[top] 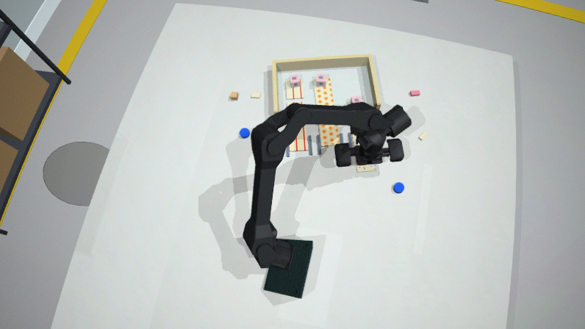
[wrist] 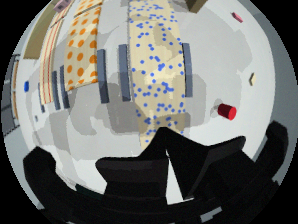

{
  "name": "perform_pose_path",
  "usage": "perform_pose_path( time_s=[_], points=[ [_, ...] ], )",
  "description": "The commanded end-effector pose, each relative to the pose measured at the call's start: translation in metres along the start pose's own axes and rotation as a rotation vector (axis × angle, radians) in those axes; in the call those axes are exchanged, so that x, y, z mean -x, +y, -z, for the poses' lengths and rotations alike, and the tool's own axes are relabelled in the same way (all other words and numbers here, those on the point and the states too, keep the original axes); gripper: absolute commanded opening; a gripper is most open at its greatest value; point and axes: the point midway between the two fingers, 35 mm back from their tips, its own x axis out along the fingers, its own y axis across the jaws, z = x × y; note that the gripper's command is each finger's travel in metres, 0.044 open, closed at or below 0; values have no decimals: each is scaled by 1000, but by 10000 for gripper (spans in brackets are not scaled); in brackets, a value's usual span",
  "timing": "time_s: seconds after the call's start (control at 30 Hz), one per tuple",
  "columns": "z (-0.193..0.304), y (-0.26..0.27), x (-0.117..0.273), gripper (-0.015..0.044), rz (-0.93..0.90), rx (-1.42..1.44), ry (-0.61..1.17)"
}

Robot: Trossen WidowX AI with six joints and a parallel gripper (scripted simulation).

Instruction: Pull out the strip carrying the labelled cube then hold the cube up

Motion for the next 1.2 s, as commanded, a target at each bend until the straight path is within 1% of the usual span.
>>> perform_pose_path(
  time_s=[0.0,1.17],
  points=[
    [11,2,-5,0,-7,-5,21],
    [65,2,-3,0,-6,-7,24]
  ],
)
